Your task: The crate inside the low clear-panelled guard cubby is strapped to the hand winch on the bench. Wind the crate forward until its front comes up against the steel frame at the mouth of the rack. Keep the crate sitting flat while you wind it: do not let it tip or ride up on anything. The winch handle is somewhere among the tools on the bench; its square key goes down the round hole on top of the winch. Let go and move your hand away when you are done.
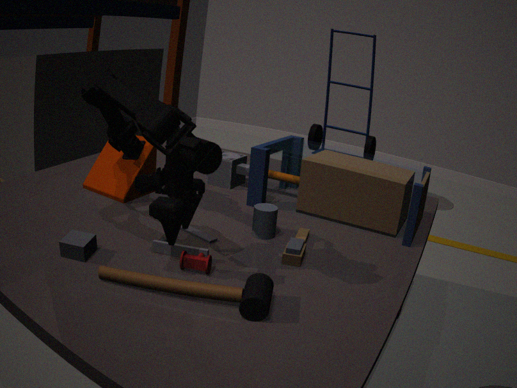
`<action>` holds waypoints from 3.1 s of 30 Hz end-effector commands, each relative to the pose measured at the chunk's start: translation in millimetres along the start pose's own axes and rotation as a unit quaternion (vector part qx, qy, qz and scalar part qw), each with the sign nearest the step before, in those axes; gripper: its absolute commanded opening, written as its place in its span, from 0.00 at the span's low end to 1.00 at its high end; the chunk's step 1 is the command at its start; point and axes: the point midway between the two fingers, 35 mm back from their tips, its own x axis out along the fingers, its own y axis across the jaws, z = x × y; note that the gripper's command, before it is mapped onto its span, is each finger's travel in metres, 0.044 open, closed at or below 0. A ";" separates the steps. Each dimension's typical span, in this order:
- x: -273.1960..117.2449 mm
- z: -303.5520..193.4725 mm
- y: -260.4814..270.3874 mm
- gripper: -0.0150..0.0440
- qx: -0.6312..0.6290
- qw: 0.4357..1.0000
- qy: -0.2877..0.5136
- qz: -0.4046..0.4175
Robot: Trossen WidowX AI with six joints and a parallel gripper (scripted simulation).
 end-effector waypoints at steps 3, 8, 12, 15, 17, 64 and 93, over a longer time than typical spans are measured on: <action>26.1 -0.8 -4.9 1.00 -0.007 1.000 -0.007 -0.007; 27.7 -0.8 -4.9 1.00 -0.007 1.000 -0.007 -0.007; 32.7 -0.7 -5.0 1.00 -0.007 1.000 -0.007 -0.006; 37.3 -0.6 -5.0 1.00 -0.007 1.000 -0.007 -0.006; 40.0 -0.5 -5.0 1.00 -0.007 1.000 -0.007 -0.006; 36.9 -0.4 -2.3 0.51 -0.002 1.000 -0.006 -0.003; 1.2 -8.2 -0.7 0.25 -0.002 1.000 -0.005 -0.008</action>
